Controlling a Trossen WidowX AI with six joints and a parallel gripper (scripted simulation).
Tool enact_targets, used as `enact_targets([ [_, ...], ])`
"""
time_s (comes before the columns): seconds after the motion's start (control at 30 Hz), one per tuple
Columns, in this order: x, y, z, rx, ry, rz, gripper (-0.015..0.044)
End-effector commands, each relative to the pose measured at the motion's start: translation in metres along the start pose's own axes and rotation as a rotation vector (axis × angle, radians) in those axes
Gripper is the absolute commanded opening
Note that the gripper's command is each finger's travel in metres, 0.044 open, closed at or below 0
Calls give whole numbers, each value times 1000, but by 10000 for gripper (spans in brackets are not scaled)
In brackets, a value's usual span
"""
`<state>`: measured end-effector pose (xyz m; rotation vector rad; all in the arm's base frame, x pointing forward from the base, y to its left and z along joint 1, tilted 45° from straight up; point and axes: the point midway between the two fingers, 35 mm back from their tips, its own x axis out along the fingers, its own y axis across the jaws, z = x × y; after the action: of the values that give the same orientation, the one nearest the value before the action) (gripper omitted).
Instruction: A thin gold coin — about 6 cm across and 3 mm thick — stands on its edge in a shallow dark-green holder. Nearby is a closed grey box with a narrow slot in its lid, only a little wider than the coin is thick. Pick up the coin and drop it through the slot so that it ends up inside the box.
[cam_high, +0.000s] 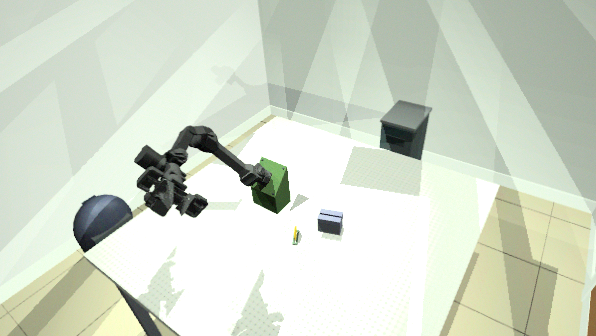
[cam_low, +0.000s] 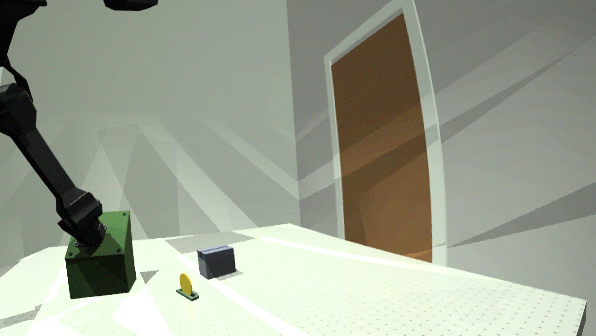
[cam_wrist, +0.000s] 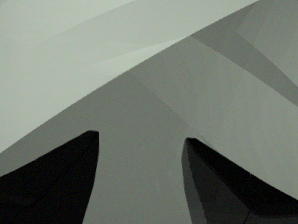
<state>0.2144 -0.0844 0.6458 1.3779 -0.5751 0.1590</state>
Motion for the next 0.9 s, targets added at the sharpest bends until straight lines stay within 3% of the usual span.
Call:
enact_targets([
  [0.0,12,-37,-2,13,-5,-90,161],
  [0.1,19,-63,-3,25,-14,-157,161],
  [0.47,25,-242,-33,2,-32,-660,161],
  [0.67,-8,-337,-62,-108,-1,-962,161],
  [0.87,-66,-416,-91,-307,67,-1263,161],
])
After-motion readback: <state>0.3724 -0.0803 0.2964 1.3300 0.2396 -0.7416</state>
